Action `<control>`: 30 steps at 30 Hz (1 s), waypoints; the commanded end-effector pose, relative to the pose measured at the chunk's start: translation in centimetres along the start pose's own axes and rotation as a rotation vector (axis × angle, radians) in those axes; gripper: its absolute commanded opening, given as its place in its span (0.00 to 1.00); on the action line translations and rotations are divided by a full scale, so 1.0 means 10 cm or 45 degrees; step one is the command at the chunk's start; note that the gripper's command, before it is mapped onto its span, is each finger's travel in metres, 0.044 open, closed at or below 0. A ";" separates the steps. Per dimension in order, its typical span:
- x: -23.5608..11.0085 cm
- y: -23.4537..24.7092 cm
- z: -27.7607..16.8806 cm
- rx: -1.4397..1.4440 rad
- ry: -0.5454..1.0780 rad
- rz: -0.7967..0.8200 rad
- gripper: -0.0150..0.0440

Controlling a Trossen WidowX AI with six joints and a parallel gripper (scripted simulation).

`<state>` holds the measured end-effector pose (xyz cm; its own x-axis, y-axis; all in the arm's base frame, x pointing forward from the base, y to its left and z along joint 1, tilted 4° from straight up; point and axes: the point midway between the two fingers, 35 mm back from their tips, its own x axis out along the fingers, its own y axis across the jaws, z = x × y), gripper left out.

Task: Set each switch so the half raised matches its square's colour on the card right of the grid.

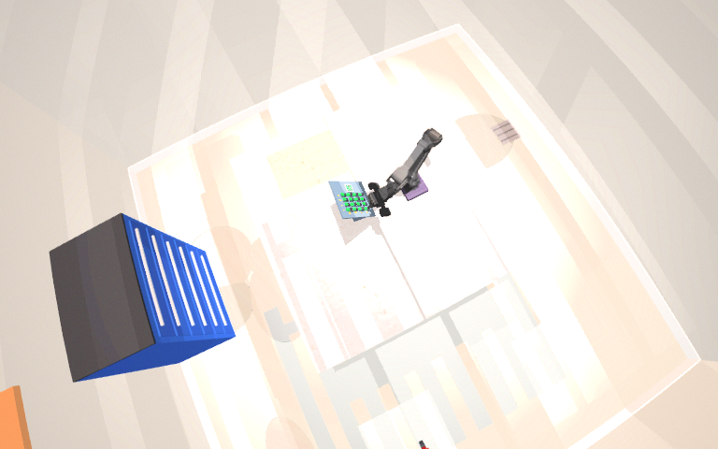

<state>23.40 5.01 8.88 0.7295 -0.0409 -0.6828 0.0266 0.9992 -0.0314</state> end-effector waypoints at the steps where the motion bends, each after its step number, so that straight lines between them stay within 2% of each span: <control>1: 0.01 0.00 0.00 -0.005 0.001 0.004 0.25; 30: 0.05 0.00 0.00 -0.005 0.001 0.004 0.25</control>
<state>23.65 4.99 8.57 0.7283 -0.0407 -0.6840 0.0259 0.9992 -0.0318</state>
